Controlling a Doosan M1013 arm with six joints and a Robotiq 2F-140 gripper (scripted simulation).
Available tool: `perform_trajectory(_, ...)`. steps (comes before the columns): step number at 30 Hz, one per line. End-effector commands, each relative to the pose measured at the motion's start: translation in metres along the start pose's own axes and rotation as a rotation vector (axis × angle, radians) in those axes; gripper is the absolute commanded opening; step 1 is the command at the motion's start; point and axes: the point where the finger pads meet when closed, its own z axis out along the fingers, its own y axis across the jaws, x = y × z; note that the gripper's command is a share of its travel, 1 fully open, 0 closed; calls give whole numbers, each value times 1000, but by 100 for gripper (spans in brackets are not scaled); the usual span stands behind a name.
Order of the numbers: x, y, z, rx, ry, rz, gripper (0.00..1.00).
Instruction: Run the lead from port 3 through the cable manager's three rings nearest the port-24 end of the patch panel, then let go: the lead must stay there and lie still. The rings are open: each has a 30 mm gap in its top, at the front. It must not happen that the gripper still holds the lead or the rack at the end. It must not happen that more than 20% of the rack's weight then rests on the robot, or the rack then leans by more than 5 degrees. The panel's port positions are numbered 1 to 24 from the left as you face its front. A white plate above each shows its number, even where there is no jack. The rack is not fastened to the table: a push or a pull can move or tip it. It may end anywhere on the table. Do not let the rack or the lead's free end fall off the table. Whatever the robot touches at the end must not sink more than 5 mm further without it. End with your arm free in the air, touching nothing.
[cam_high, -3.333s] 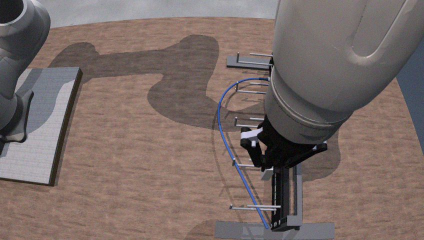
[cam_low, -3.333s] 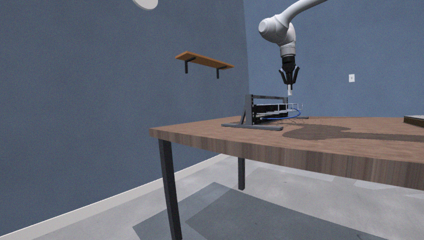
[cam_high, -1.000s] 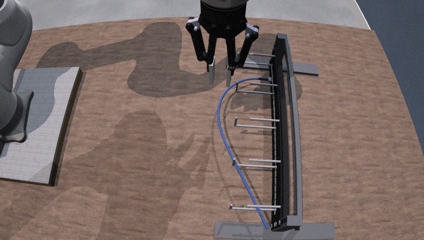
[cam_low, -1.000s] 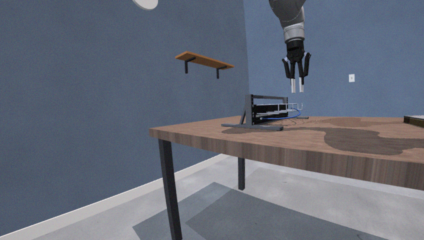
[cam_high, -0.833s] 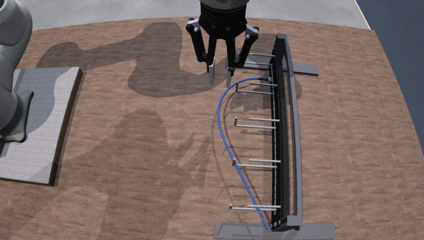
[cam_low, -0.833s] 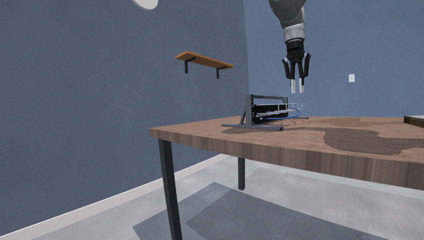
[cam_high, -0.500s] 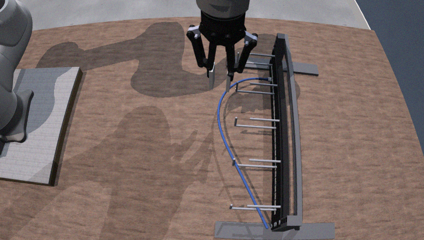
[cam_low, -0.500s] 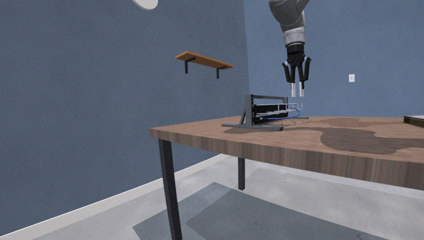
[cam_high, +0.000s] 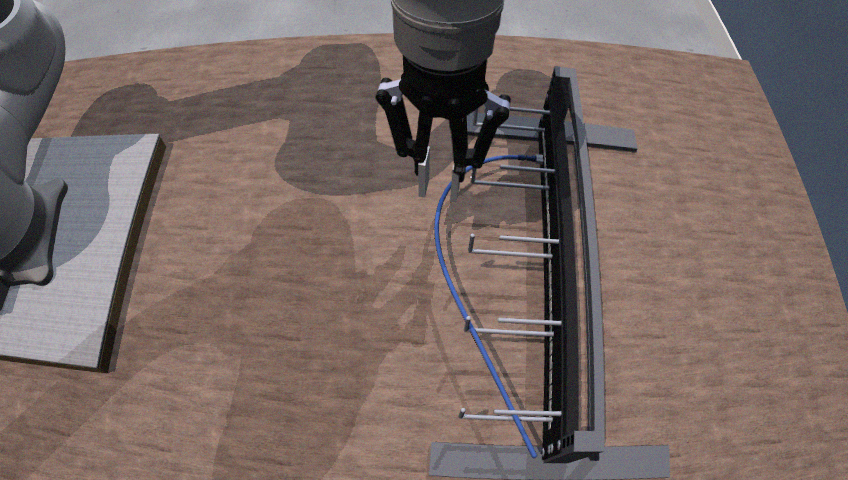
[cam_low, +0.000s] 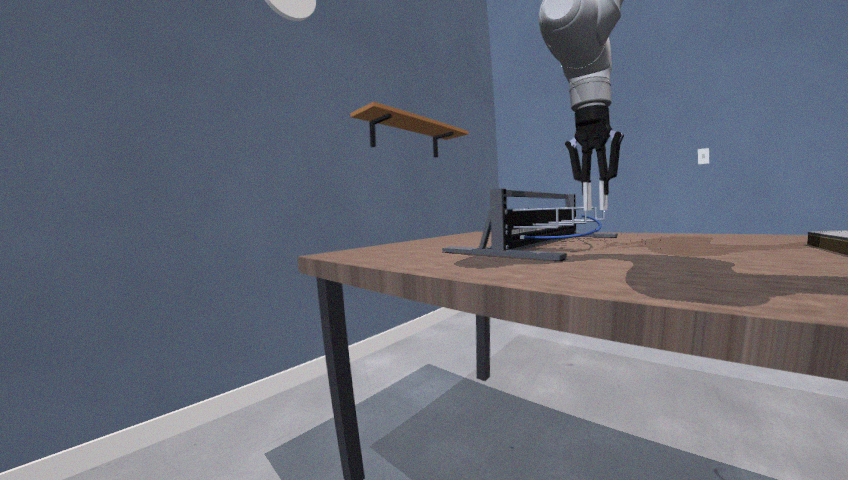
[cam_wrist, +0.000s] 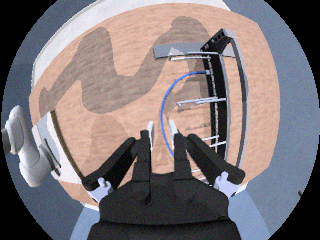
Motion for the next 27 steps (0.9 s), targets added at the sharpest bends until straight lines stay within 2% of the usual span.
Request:
perform_trajectory(1,0,0,7,0,0,0,20)
perform_trajectory(16,0,0,34,0,0,0,20)
perform_trajectory(27,0,0,39,0,0,0,20)
